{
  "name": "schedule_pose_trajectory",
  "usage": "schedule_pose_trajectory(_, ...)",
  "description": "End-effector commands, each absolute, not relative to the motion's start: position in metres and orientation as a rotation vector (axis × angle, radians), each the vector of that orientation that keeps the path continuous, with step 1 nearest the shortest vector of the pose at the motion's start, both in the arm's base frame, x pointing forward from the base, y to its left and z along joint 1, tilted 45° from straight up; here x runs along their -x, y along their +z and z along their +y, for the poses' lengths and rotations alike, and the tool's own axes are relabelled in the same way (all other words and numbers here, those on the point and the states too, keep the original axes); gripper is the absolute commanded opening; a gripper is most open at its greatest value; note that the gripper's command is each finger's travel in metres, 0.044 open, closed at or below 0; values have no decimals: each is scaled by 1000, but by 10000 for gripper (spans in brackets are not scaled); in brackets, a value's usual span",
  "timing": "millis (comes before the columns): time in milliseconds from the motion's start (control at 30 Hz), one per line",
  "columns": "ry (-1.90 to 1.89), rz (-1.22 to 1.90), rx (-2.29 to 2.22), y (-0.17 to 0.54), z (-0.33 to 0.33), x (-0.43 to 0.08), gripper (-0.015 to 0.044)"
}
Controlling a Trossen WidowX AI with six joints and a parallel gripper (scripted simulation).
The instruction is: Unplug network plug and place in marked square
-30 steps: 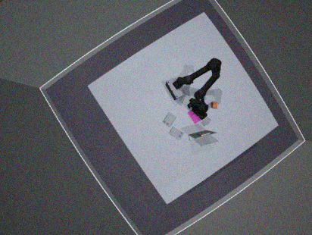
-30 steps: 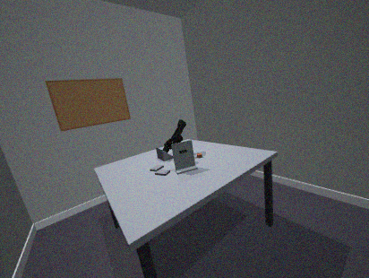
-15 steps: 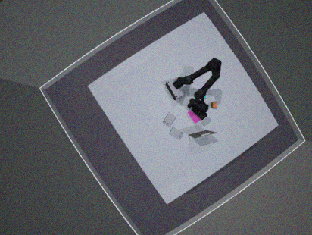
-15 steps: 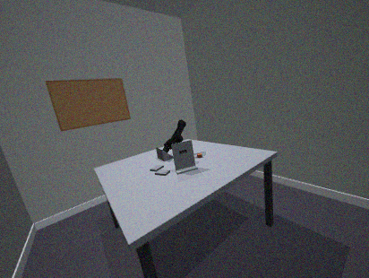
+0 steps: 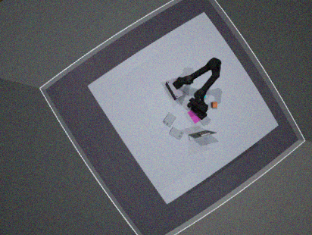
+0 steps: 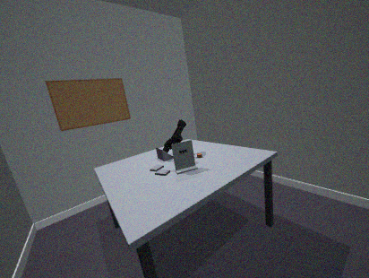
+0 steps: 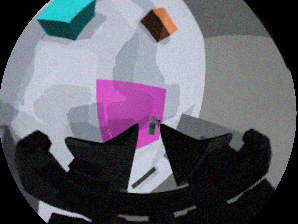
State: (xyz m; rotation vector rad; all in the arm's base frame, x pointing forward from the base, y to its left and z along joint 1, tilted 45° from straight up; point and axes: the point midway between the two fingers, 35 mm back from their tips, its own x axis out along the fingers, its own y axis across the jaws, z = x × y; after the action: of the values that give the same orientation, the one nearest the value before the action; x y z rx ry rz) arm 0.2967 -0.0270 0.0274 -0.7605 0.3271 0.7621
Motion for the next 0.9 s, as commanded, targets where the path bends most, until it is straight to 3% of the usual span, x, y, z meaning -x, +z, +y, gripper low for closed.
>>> schedule_pose_trajectory(0, 764, 321, 767, 31, -30, -294, 156)
schedule_pose_trajectory(867, 767, 329, 766, 45, -48, -281, 156)
